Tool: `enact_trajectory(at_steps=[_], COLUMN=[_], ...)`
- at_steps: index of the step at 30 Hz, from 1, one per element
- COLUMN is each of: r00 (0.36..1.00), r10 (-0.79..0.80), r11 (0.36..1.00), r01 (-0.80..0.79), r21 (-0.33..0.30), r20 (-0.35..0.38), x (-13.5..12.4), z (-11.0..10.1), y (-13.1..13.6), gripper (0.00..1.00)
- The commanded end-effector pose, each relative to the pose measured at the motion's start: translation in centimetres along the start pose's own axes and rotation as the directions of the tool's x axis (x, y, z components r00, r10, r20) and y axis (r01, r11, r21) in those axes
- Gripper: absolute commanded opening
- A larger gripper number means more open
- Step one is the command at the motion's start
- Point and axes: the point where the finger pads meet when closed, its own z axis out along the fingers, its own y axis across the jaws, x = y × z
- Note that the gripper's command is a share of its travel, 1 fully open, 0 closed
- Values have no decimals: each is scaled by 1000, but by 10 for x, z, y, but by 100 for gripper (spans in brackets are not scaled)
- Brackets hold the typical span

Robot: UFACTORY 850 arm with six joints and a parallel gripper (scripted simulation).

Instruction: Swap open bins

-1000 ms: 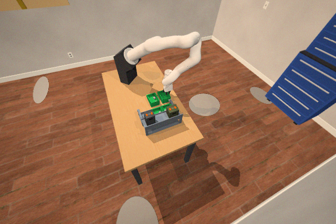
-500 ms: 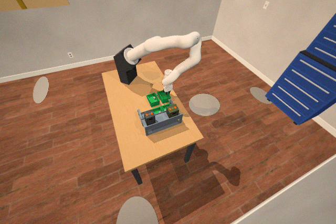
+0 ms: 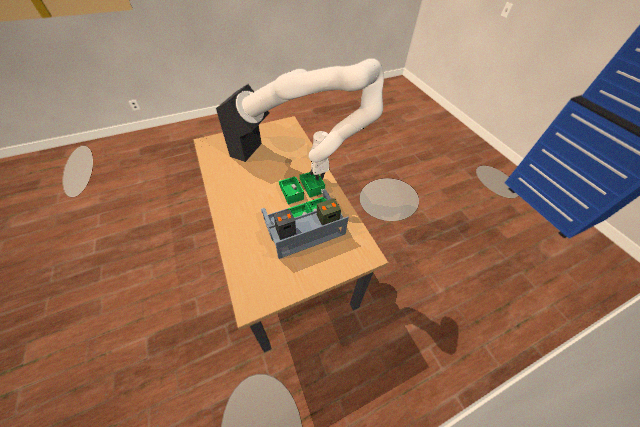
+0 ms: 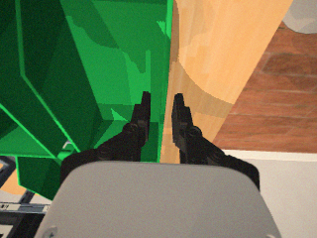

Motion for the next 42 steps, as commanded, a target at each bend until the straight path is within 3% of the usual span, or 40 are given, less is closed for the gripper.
enact_trajectory(at_steps=[1,42], r00=[1000,1000], r10=[0,0], r11=[1000,1000], r01=[0,0], r21=[0,0], r20=[0,0], x=[0,0], z=[-3,-61], y=[0,0], gripper=[26,26])
